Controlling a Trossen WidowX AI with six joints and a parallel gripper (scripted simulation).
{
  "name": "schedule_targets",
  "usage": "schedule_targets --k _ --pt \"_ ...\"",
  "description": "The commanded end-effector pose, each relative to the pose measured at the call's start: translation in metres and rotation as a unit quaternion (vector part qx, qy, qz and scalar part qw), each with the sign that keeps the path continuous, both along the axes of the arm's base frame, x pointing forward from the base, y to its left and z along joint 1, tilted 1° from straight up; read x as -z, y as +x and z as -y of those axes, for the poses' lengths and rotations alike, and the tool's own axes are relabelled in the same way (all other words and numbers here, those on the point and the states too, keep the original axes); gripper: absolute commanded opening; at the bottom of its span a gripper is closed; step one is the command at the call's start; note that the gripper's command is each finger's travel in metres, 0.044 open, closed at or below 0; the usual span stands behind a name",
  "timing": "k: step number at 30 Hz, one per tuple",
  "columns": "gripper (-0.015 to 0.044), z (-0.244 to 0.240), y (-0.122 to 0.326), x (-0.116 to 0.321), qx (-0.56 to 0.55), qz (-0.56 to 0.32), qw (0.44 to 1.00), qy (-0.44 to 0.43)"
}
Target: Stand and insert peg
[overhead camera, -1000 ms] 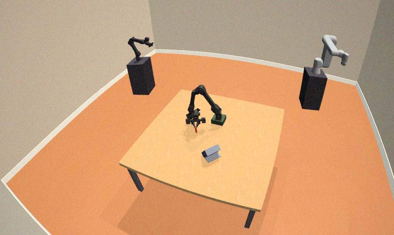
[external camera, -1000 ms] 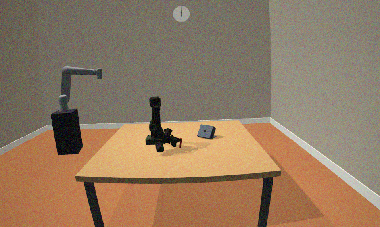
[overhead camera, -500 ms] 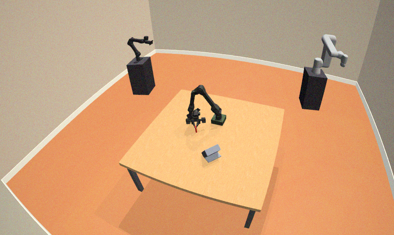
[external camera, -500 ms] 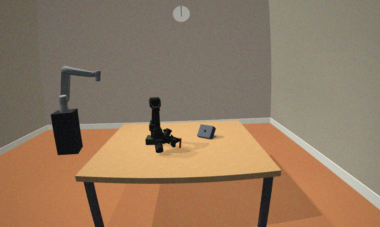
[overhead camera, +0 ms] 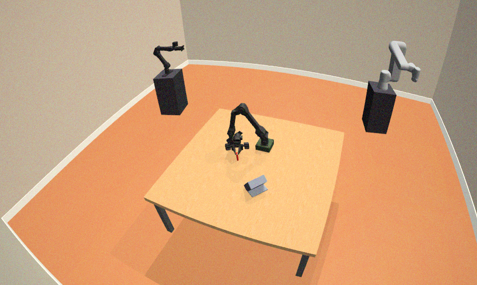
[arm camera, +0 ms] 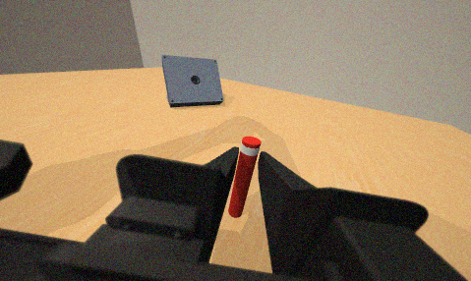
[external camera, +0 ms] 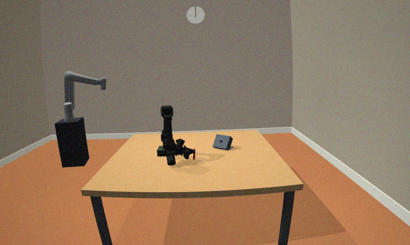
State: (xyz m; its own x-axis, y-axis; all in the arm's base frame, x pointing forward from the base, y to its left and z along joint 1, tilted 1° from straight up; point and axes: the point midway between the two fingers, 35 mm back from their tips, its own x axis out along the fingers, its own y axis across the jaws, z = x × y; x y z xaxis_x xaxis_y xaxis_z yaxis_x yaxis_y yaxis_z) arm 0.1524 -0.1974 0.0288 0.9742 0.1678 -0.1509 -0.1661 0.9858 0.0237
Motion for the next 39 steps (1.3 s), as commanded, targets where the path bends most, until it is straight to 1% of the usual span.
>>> schedule_targets --k 1,32,39 --pt "0.013 0.0 0.0 -0.0001 0.0 0.0 1.0 0.0" --pt "0.013 0.0 0.0 -0.0001 0.0 0.0 1.0 0.0" --pt "0.0314 0.0 0.0 -0.0001 0.0 0.0 1.0 0.0"
